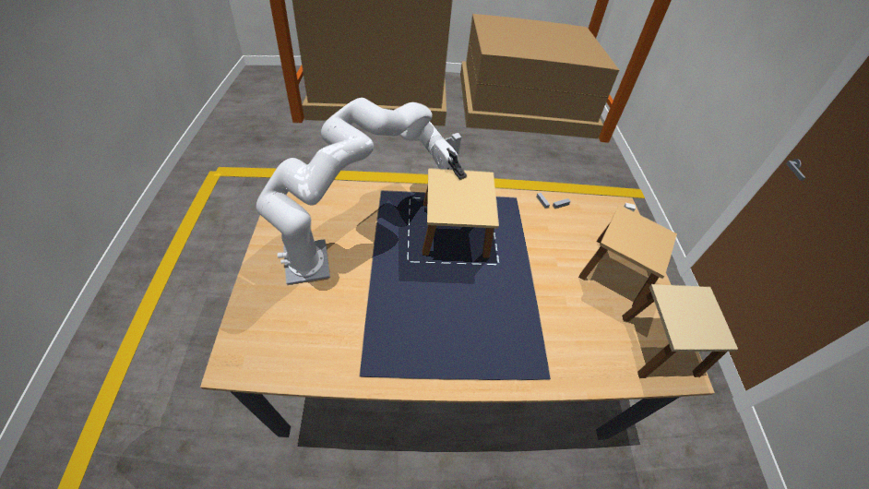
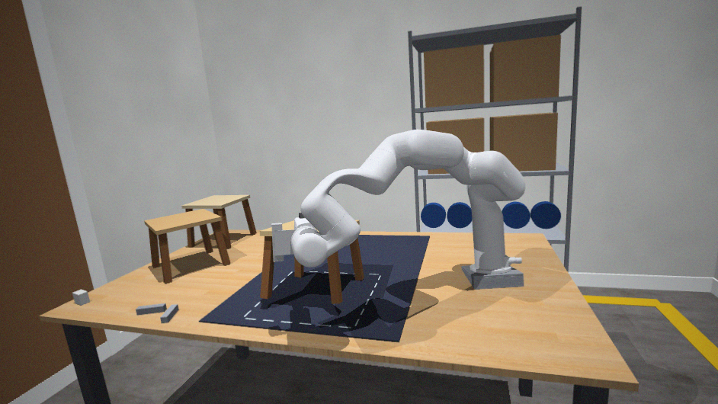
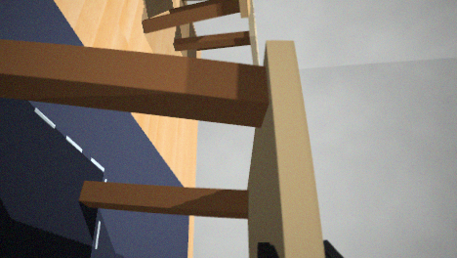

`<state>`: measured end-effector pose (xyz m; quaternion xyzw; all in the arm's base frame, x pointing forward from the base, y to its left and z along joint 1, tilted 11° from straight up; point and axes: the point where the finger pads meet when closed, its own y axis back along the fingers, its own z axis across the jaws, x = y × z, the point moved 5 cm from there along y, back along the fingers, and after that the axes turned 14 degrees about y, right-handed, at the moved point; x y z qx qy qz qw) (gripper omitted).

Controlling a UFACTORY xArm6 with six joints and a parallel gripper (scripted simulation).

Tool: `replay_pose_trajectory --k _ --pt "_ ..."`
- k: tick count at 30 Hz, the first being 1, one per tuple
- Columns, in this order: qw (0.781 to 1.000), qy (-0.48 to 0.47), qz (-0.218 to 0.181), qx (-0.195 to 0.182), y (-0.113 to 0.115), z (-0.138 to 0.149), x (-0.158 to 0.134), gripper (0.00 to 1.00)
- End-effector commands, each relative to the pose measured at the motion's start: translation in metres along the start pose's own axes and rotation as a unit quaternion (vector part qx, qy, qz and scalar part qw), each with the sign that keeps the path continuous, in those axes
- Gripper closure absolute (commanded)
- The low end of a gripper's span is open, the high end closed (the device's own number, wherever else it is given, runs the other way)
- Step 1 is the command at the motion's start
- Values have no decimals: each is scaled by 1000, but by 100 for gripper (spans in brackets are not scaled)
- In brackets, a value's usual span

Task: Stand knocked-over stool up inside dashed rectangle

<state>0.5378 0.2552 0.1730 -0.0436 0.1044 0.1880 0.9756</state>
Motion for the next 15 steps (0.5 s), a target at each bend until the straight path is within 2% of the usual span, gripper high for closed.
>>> replay_pose_trajectory --k 1,15 --pt "1000 -3 0 1 1 3 0 79" --pt "1000 -1 0 -2 2 1 1 79"
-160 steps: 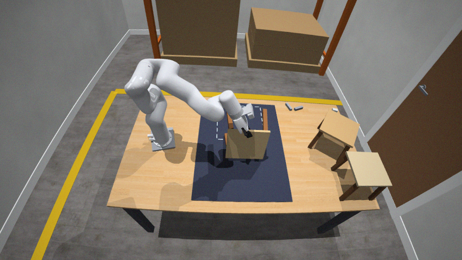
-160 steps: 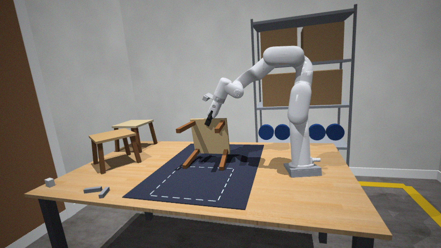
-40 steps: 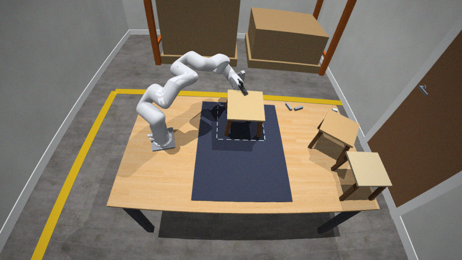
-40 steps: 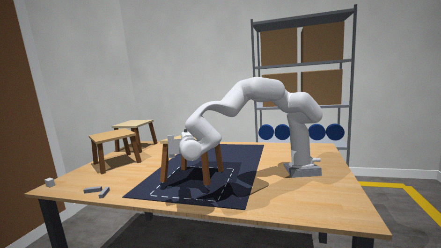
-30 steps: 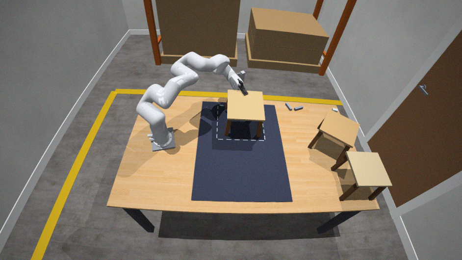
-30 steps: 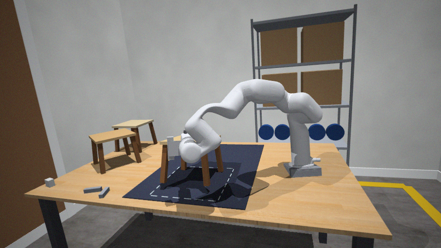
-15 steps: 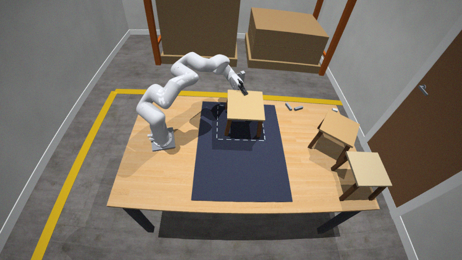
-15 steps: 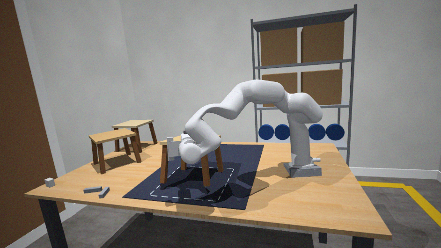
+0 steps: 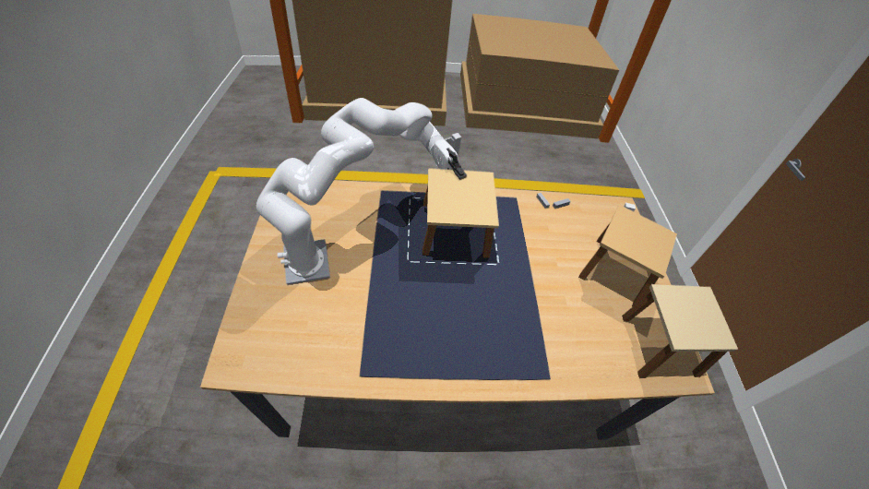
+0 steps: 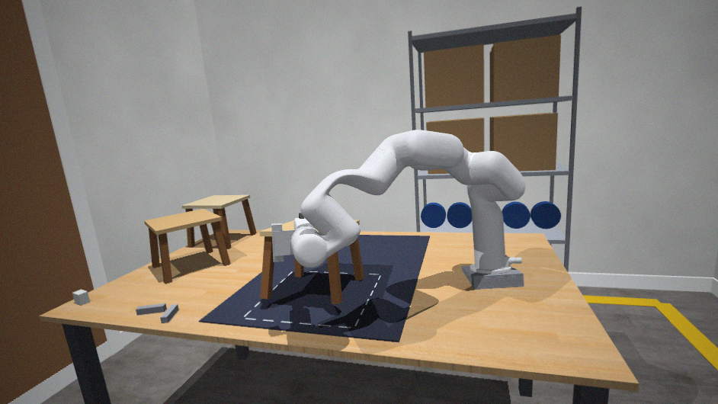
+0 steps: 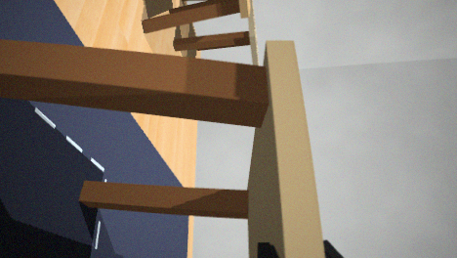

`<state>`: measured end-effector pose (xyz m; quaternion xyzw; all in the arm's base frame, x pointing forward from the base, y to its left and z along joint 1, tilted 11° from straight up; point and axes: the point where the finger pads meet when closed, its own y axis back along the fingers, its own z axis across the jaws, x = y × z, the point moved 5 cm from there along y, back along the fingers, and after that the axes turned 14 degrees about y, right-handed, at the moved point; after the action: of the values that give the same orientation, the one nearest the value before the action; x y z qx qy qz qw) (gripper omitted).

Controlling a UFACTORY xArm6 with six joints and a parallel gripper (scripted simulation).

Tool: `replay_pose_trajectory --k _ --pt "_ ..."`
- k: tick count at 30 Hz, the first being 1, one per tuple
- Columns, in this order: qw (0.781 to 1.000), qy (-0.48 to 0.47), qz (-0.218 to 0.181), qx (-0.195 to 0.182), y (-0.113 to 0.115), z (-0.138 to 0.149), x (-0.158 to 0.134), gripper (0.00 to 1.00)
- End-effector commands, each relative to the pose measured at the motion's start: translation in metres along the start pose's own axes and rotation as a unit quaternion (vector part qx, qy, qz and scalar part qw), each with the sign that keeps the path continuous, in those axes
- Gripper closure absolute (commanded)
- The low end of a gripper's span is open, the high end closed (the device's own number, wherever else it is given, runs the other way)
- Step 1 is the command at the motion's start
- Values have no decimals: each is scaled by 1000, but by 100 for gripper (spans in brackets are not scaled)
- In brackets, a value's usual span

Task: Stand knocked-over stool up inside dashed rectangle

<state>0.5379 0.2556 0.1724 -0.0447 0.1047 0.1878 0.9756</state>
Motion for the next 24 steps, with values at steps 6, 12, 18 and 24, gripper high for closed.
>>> replay_pose_trajectory --k 6,12,18,24 --pt "1000 0 -1 -4 2 0 2 79" --pt "1000 3 -2 -9 4 -3 4 79" --pt "1000 8 -4 -17 7 -7 7 79" --pt "1000 11 -6 -23 9 -10 9 79"
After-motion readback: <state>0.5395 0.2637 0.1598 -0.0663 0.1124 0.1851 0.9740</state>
